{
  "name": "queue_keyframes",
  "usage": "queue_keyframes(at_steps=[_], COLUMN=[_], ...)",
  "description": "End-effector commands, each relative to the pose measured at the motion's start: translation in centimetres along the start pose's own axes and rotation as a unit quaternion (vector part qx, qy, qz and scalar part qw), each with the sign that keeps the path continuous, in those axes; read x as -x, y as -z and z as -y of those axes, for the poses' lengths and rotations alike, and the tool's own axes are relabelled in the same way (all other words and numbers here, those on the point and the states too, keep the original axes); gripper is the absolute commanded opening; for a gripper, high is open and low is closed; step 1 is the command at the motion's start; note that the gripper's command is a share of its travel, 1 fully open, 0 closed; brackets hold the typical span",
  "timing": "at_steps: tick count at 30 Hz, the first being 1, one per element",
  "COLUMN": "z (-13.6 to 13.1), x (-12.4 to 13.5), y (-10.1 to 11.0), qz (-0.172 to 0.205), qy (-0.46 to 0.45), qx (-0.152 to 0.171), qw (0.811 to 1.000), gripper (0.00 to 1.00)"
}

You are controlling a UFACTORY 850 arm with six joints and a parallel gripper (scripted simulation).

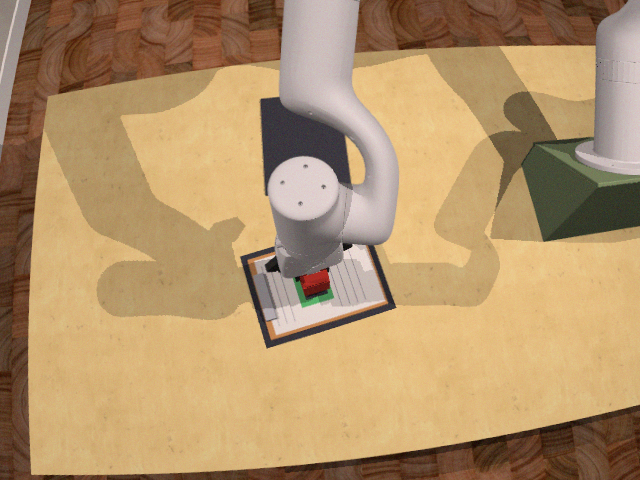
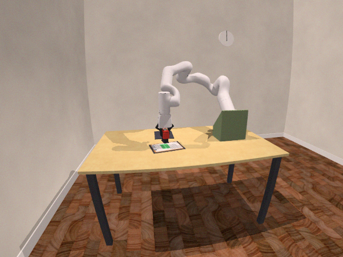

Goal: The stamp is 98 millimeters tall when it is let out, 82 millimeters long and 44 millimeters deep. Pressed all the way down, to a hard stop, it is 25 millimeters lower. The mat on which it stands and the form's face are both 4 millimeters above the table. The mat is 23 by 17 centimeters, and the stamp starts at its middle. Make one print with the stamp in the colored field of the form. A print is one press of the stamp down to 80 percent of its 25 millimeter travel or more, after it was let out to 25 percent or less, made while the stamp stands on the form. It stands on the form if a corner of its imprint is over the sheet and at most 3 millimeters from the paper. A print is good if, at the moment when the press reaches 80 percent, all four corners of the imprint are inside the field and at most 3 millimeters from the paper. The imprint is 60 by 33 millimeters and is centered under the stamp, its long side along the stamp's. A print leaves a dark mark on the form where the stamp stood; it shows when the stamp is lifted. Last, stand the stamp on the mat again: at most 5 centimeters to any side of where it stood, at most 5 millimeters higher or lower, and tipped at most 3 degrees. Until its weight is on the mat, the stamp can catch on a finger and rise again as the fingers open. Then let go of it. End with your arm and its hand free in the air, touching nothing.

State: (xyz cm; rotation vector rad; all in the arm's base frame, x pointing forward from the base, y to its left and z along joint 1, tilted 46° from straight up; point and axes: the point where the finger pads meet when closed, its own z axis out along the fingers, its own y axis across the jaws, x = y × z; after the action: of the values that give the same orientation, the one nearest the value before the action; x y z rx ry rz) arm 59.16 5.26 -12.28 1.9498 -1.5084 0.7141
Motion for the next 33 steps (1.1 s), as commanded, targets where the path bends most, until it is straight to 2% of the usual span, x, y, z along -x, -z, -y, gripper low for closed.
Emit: queue_keyframes(at_steps=[1, 7, 14, 22, 28, 33], z=[1.1, 2.2, 2.5, 2.4, 2.1, 1.1], x=[2.7, 6.2, 6.9, 6.8, 5.8, 2.7], y=[-0.1, -0.3, -0.3, -0.3, -0.2, -0.1], qz=[-0.001, -0.001, -0.001, -0.001, -0.001, -0.001], qy=[0.001, 0.001, 0.001, 0.001, 0.001, 0.001], qx=[0.002, 0.002, 0.002, 0.002, 0.002, 0.002], qw=[1.0, 1.0, 1.0, 1.0, 1.0, 1.0], gripper=[0.27, 0.27, 0.27, 0.27, 0.27, 0.27])
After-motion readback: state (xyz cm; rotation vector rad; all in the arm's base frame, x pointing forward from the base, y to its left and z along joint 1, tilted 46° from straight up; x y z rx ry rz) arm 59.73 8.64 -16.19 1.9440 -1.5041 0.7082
